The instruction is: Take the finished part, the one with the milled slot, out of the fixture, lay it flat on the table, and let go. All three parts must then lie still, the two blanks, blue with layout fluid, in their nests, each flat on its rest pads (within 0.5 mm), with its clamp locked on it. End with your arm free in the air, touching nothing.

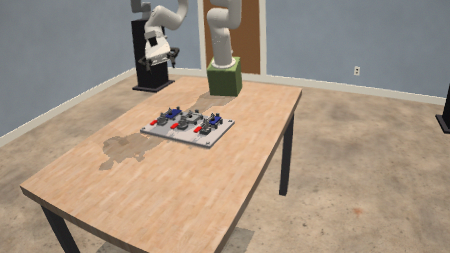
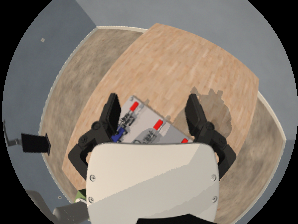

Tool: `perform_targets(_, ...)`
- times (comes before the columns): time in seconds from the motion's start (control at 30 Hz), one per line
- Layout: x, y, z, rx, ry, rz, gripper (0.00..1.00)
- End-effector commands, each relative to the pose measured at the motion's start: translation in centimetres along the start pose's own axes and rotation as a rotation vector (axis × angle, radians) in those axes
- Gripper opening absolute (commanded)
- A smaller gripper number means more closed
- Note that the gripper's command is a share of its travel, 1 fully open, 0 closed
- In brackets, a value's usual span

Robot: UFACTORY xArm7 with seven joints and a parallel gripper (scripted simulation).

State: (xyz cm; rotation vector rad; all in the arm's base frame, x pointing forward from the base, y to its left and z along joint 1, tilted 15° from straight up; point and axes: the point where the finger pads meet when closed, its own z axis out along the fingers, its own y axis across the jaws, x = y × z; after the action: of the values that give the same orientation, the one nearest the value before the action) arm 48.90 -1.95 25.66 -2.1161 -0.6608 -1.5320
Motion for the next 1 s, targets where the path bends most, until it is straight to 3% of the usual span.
perform_targets(0.0, -1.9, -2.8, -2.6, -0.007, -0.075, -0.059, 1.0)
perform_targets(0.13, -2.8, -3.9, -3.4, -0.006, -0.104, -0.085, 1.0)
perform_targets(0.2, -4.7, -5.7, -4.8, -0.003, -0.155, -0.135, 1.0)
perform_targets(0.57, -9.6, -9.5, -7.8, 0.003, -0.269, -0.265, 1.0)
perform_targets(0.97, -9.8, -9.7, -7.9, 0.004, -0.274, -0.271, 1.0)
